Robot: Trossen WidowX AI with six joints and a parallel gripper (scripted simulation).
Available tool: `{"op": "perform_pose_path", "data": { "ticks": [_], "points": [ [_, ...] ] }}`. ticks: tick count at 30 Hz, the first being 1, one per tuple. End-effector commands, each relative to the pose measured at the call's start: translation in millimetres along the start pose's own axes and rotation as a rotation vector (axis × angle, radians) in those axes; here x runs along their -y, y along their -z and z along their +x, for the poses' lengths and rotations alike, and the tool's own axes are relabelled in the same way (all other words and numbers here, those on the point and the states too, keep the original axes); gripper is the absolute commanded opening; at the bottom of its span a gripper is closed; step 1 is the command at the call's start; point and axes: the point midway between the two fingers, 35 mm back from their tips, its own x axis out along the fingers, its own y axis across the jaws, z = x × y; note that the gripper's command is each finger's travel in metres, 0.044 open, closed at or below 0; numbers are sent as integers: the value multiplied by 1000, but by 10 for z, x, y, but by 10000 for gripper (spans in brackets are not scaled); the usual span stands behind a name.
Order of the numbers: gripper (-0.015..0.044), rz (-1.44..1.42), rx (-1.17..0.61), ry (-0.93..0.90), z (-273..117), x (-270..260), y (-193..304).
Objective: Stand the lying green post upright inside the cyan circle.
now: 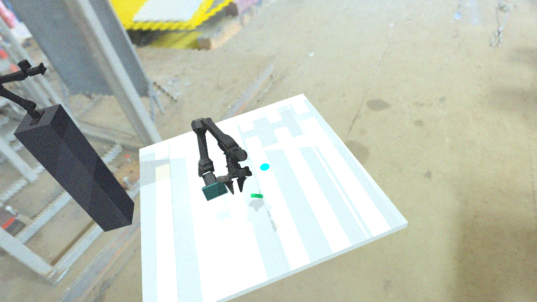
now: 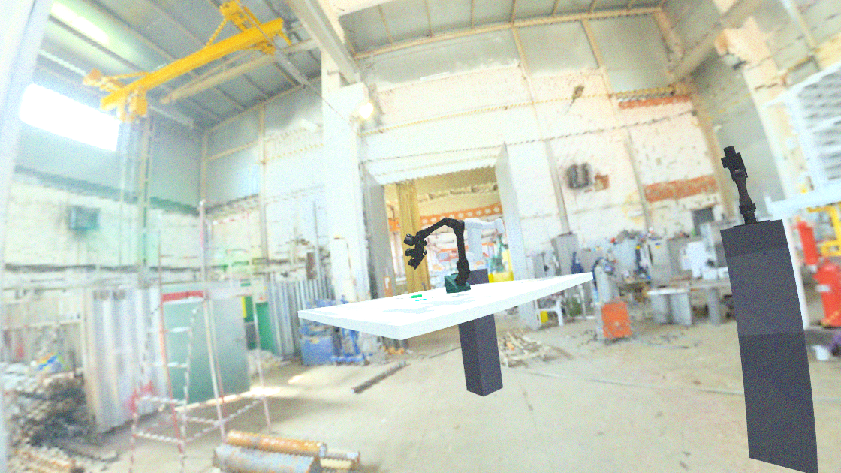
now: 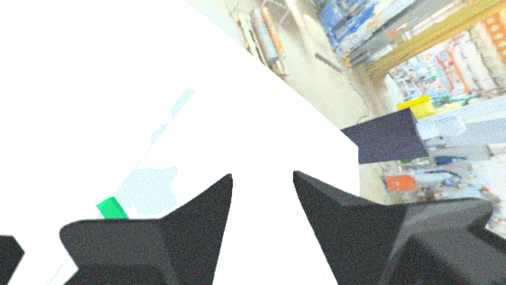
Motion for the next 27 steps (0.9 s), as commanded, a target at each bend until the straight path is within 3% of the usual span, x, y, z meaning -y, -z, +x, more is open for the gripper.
{"op": "perform_pose_path", "data": {
  "ticks": [1,13,20,27],
  "points": [
    [233,-137,-90,-148,16,-336,-27],
    [233,-437,-349,-648,-195,-1337,67],
    [233,-440,-352,-656,-139,-1396,90],
    [233,-441,-351,-658,475,-1831,433]
  ]
}}
